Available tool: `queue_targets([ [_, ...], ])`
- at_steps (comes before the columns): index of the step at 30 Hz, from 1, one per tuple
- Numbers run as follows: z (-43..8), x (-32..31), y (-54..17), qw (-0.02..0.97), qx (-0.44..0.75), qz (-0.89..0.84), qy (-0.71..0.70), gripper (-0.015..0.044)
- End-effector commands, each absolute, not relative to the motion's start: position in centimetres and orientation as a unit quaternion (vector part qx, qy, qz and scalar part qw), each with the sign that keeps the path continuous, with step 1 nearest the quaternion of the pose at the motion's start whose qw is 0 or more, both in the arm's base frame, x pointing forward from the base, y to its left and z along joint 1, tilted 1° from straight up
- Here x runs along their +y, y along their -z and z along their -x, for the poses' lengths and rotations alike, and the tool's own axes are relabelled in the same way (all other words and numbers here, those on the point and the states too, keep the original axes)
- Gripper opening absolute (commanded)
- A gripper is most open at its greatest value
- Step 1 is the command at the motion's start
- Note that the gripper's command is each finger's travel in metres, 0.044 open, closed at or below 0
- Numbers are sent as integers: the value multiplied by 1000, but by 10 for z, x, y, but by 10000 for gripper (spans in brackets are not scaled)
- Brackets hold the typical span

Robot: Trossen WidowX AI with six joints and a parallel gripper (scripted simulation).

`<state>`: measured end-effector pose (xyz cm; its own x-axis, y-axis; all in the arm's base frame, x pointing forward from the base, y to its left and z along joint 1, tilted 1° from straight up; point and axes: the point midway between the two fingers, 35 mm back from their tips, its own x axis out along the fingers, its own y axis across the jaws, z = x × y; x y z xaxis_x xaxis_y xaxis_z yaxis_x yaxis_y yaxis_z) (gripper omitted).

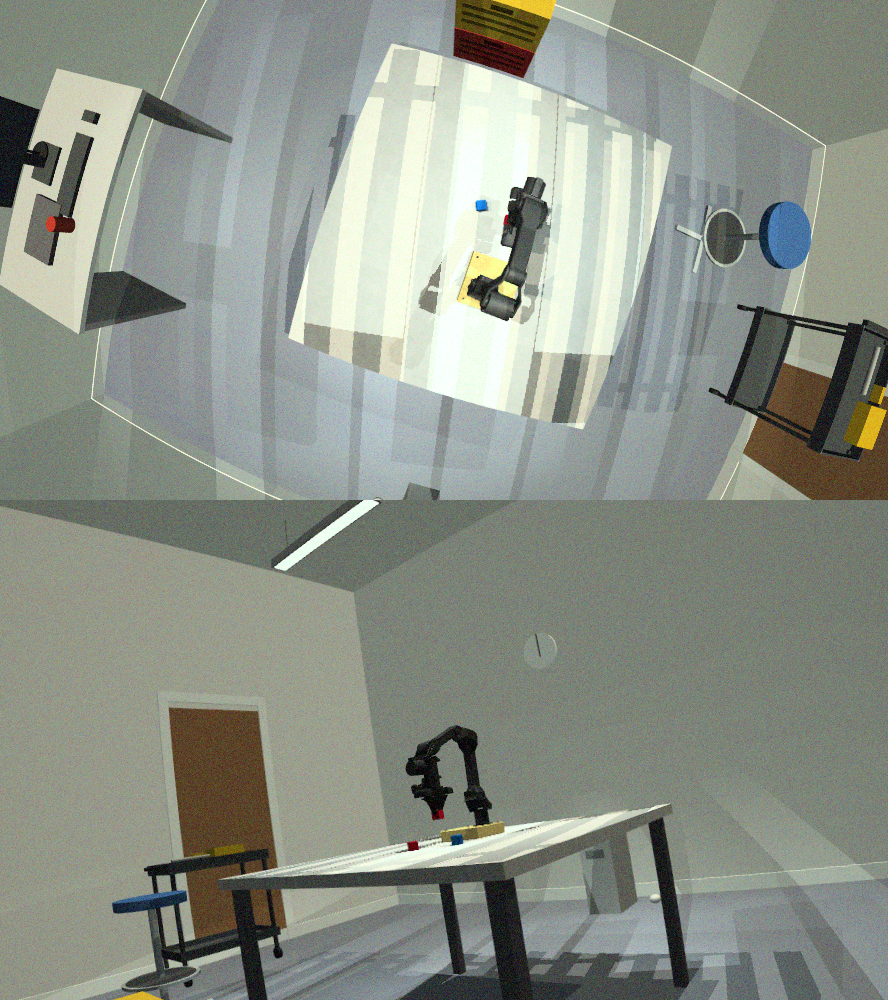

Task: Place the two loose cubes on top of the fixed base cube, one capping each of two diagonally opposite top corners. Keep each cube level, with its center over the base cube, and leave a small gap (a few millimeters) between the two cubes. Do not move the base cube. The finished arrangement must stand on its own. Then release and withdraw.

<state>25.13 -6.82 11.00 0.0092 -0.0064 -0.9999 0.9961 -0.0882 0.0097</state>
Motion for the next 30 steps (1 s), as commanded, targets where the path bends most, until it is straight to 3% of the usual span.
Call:
queue_targets([
  [1, -251, -67, -118, 482, 474, -523, 518, 105],
  [30, -306, -13, -89, 652, 641, -289, 283, 105],
])
